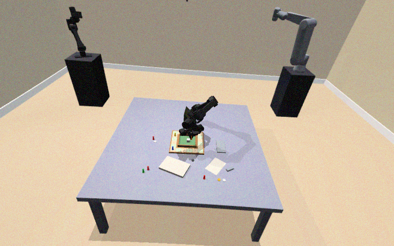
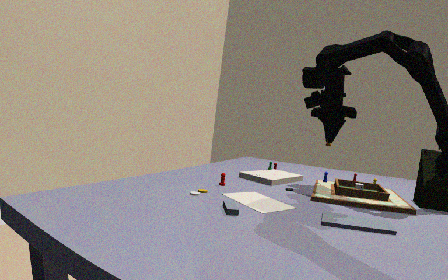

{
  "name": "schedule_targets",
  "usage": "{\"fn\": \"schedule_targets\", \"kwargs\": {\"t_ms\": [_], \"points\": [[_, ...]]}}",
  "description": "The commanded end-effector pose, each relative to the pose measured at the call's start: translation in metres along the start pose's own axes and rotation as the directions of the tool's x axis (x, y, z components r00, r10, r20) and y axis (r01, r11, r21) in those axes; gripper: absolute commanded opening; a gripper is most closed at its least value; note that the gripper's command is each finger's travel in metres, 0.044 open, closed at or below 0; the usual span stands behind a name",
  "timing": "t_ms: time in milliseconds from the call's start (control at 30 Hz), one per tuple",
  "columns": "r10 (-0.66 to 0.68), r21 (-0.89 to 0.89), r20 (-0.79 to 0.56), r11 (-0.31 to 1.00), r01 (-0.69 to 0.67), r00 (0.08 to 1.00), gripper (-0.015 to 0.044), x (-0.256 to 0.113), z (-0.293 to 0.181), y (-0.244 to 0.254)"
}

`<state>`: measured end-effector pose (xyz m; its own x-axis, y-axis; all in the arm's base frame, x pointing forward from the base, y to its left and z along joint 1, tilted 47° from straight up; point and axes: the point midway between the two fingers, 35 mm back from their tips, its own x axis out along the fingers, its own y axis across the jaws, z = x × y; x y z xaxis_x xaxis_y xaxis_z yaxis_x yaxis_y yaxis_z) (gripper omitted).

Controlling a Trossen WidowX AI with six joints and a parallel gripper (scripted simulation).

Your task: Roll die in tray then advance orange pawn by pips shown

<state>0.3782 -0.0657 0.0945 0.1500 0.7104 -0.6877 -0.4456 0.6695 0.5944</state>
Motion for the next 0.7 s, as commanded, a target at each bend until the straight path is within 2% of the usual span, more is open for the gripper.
{"fn": "schedule_targets", "kwargs": {"t_ms": [0, 667], "points": [[0.001, -0.006, -0.009, 1.0, -0.001, 1.0, 0.0, 0.001, -0.003, 0.01], [-0.002, -0.002, -0.013, 1.0, 0.002, 1.0, 0.0, 0.022, -0.032, 0.073]]}}
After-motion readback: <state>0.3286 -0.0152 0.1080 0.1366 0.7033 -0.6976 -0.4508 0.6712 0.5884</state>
